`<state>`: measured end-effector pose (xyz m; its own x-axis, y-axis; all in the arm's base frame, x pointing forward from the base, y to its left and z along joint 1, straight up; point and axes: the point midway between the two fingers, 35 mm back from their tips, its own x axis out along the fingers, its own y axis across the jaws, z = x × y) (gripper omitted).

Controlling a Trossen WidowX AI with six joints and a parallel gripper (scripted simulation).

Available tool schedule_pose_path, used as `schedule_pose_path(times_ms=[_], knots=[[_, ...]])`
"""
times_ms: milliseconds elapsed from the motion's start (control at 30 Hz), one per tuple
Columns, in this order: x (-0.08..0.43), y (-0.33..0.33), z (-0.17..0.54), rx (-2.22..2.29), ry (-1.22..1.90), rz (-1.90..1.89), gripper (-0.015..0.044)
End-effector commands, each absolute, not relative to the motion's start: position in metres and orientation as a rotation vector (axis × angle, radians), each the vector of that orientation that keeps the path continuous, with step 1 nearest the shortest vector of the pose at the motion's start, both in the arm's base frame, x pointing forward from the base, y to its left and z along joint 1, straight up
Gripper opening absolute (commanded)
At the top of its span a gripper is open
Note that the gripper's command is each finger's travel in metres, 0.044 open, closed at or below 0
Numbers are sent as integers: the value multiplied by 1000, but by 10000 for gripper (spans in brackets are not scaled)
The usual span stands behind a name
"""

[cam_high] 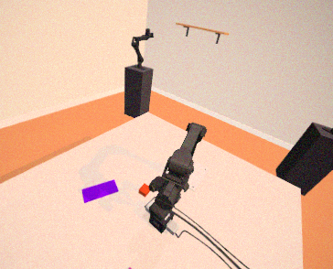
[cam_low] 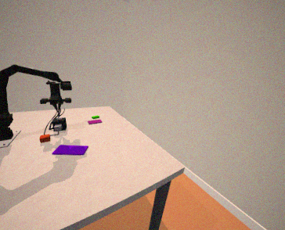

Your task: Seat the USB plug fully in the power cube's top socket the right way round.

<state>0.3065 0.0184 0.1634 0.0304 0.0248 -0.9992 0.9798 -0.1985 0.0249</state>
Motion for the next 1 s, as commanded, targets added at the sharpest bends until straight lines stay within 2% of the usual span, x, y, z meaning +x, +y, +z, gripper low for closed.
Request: schedule_pose_path(times_ms=[0,967], knots=[[307,19,163,1399,1109,-1319,0],[307,21,159,1429,1113,-1318,0]])
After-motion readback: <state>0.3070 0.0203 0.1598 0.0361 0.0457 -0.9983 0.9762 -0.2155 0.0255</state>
